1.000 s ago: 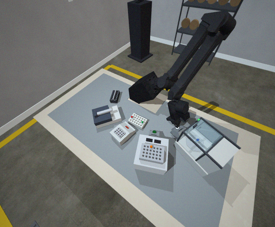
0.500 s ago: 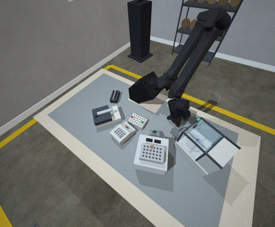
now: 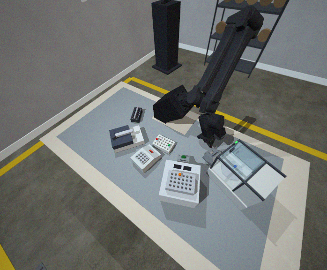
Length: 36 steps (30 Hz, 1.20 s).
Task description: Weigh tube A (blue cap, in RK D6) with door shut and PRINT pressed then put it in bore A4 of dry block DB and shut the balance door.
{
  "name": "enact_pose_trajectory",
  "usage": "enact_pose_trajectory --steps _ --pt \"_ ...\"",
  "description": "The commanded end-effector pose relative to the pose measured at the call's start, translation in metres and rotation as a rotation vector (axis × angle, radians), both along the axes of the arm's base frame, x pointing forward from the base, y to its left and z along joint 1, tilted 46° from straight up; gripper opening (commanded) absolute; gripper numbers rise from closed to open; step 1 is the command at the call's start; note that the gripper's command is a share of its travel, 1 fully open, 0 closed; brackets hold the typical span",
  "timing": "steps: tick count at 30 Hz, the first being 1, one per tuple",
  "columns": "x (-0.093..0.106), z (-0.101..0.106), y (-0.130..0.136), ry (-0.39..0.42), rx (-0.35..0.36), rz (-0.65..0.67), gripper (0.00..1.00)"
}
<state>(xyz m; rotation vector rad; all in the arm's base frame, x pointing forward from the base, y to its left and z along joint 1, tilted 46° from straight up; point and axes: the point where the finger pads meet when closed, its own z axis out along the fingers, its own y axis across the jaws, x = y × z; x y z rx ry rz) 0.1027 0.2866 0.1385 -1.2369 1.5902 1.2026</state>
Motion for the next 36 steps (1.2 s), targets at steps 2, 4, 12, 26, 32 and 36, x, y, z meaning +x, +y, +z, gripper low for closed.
enact_pose_trajectory --steps 2,4,12,26,32,36 --pt "0.006 0.01 -0.003 -0.024 0.003 -0.006 0.0" --pt "0.005 0.007 -0.008 -0.02 -0.002 -0.006 0.0" --pt "0.003 0.007 -0.022 -0.015 -0.008 -0.006 0.0" --pt "0.007 0.033 -0.038 -0.044 0.015 -0.006 0.0" --pt "0.006 0.037 -0.048 -0.047 0.014 -0.006 0.0" --pt "0.006 0.038 -0.052 -0.048 0.014 -0.006 0.0"
